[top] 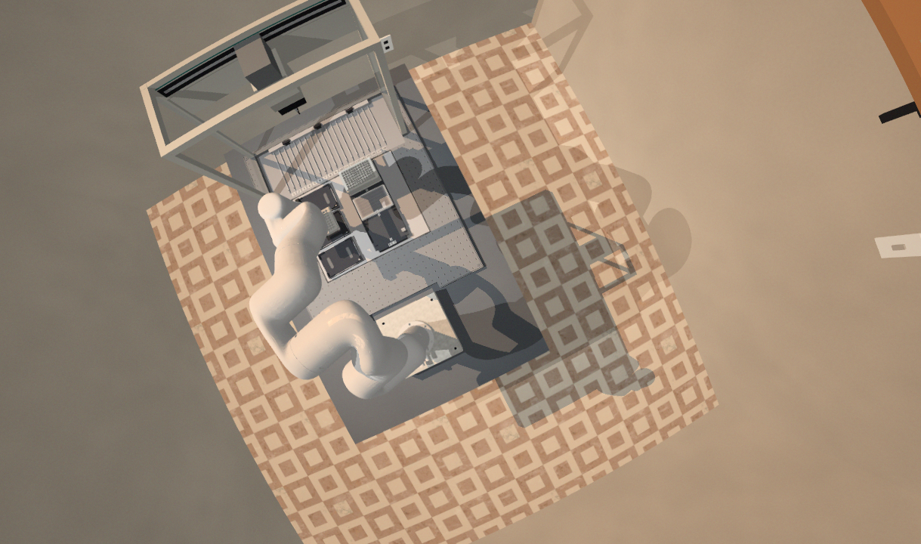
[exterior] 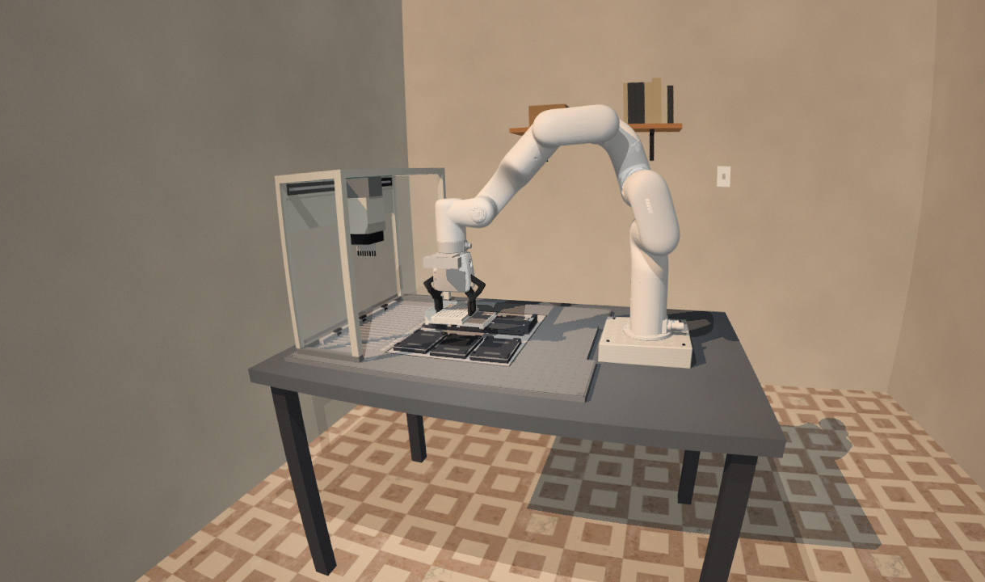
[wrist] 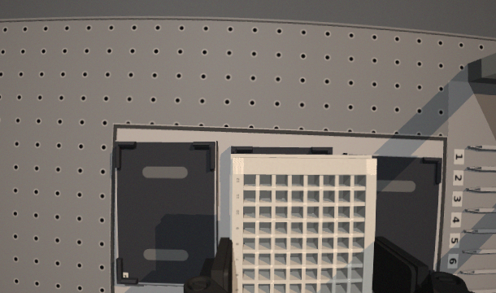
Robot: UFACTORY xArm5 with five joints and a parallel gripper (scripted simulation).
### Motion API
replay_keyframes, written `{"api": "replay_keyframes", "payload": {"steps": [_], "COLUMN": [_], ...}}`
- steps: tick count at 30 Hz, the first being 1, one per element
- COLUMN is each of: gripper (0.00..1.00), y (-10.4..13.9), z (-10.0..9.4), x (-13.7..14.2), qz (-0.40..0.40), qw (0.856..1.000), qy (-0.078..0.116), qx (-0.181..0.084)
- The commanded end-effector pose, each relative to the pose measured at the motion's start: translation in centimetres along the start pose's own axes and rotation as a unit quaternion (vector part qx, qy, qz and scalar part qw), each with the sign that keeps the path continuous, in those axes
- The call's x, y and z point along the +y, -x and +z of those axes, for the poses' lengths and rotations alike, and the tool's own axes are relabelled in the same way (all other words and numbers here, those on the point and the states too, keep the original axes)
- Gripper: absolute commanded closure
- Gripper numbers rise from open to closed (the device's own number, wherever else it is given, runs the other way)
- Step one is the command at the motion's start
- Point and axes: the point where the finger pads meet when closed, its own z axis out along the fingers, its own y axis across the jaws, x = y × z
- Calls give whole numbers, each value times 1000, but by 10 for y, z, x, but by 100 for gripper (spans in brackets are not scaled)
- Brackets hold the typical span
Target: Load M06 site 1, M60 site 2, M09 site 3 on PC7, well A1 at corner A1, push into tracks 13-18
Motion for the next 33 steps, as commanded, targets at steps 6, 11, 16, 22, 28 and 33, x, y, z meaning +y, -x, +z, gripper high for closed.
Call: {"api": "replay_keyframes", "payload": {"steps": [6, 11, 16, 22, 28, 33], "gripper": [100, 100, 100, 100, 100, 100], "y": [0, 0, 0, 0, 0, 13], "z": [-14, -22, -30, -37, -37, -36], "x": [1, 1, 1, 1, 1, -5], "qz": [0, 0, 0, 0, 0, 9], "qw": [1000, 1000, 1000, 1000, 1000, 1000], "qy": [2, 2, 2, 2, 2, 2], "qx": [-1, -1, -1, -1, -1, -1]}}
